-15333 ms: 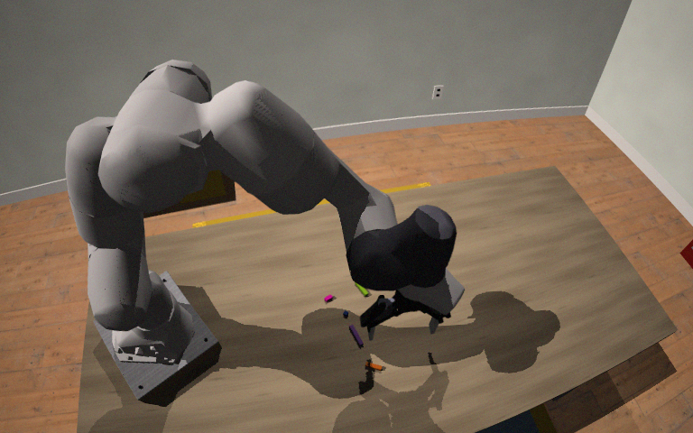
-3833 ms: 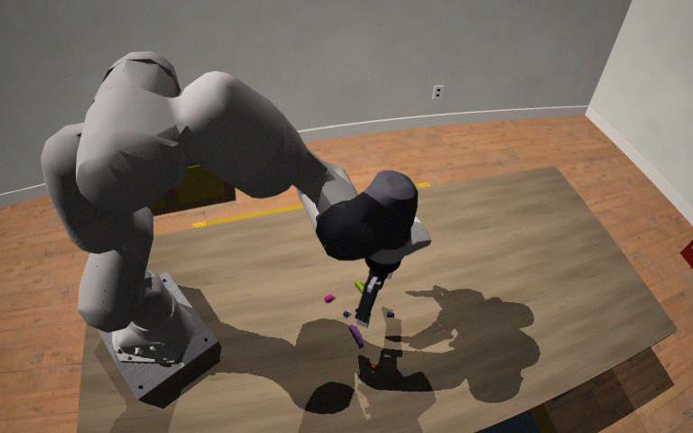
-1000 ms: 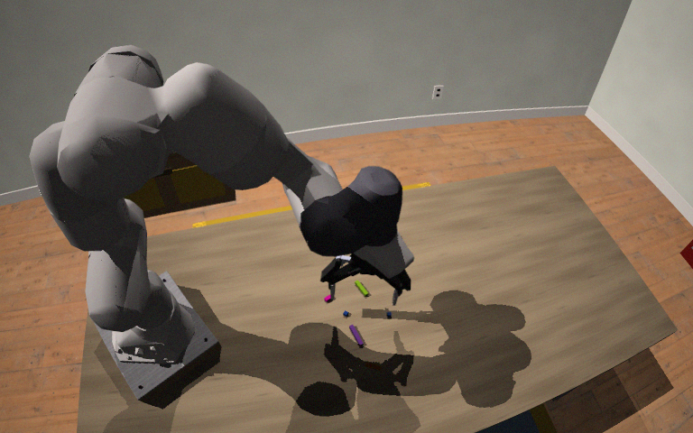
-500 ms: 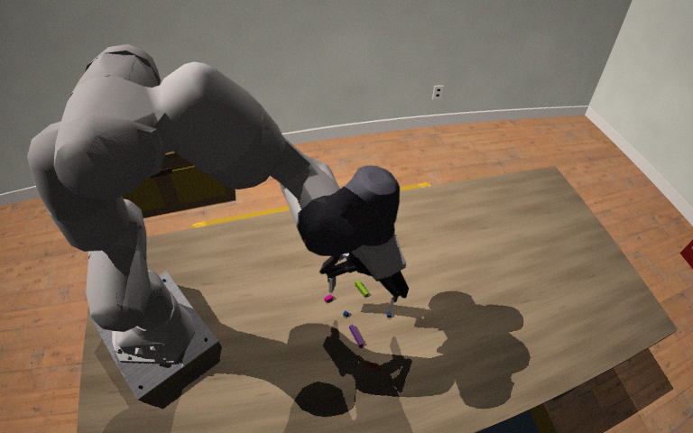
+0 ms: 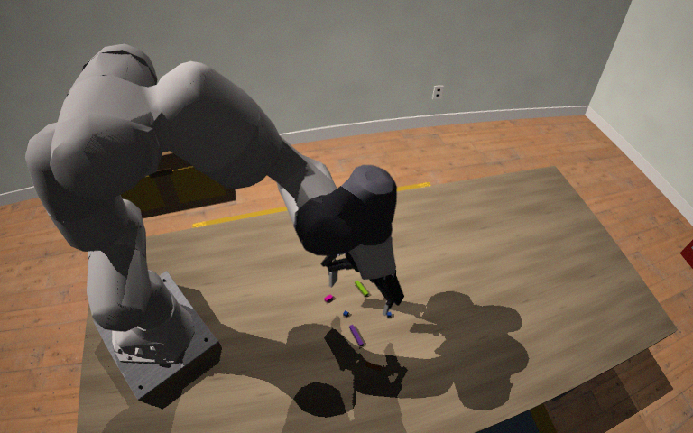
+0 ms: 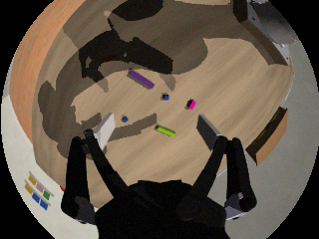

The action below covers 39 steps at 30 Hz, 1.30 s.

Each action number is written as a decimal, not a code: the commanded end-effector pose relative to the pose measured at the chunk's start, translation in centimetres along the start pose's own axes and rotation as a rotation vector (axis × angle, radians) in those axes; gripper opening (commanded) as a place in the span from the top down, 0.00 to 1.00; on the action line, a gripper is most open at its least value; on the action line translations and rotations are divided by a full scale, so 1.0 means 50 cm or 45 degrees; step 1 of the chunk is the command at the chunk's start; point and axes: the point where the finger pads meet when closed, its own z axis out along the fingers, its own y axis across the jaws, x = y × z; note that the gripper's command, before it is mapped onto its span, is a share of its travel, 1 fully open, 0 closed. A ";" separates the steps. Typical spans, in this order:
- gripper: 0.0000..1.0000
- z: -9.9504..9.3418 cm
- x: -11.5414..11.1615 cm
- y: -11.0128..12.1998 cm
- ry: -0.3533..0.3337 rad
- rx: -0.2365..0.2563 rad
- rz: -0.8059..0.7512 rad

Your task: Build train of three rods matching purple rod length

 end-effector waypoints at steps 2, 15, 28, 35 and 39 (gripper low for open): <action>0.00 -0.002 0.001 0.001 0.010 0.023 0.193; 0.00 -0.003 0.005 0.009 0.008 0.025 0.473; 0.00 -0.004 0.010 0.016 0.007 0.027 0.718; 0.00 -0.005 0.012 0.020 0.006 0.028 0.834; 0.00 -0.005 0.014 0.022 0.005 0.029 0.924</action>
